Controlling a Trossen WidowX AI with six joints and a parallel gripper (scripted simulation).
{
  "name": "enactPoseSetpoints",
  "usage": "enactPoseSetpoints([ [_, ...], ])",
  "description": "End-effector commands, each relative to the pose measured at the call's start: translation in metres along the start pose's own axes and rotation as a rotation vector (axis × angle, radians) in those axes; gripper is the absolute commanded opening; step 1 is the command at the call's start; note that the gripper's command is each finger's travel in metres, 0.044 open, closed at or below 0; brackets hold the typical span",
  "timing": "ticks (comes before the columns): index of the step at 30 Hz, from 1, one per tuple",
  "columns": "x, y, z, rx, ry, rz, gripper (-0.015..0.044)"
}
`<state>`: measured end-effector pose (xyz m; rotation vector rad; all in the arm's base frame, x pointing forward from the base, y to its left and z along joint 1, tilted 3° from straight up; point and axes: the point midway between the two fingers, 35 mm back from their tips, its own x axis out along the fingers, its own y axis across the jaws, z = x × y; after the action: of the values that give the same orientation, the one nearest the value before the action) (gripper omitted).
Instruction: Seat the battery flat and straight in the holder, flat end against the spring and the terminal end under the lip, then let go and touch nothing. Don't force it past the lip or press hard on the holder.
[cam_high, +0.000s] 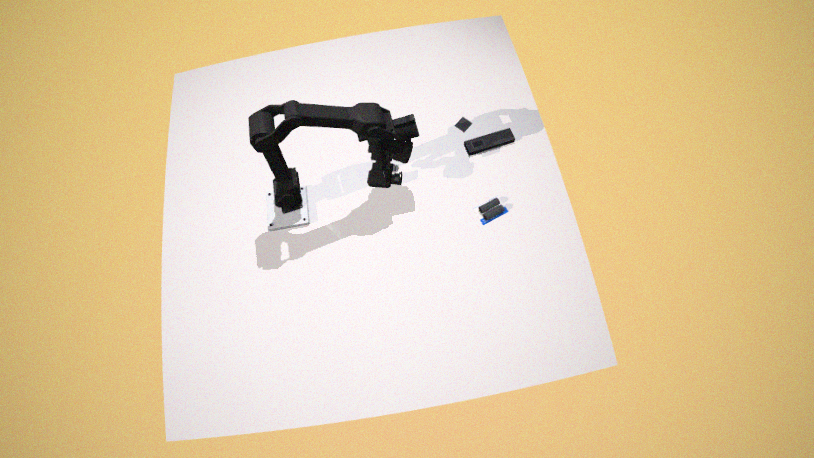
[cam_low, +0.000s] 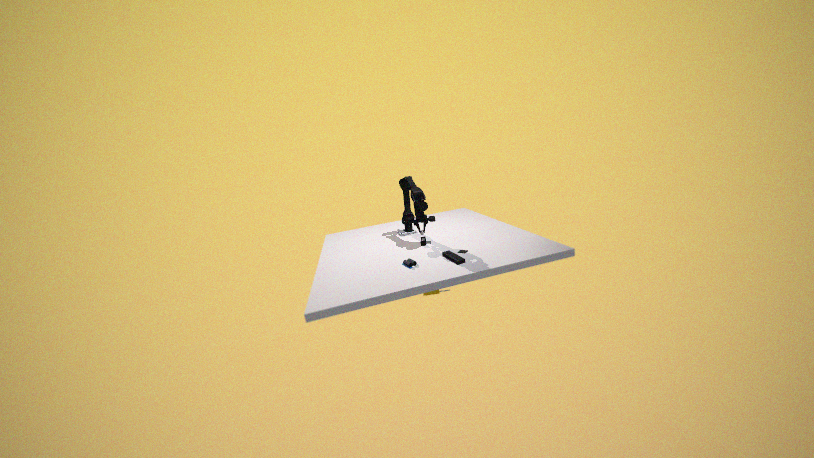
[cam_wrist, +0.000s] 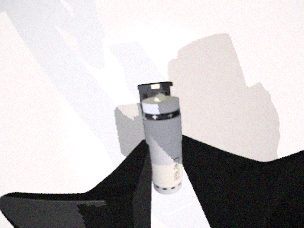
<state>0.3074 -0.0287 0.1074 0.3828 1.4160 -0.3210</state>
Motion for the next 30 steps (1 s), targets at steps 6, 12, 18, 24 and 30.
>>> enactPoseSetpoints([
  [6,0.017,-0.001,0.001,-0.001,-0.095,-0.004,0.0071],
  [12,0.027,-0.001,0.001,-0.003,-0.167,-0.001,0.0071],
  [18,0.032,-0.002,0.001,-0.004,-0.201,0.0,0.0071],
  [24,0.035,-0.001,0.0,-0.006,-0.238,-0.001,0.0071],
  [30,0.038,-0.001,-0.001,-0.008,-0.276,-0.002,0.0071],
])
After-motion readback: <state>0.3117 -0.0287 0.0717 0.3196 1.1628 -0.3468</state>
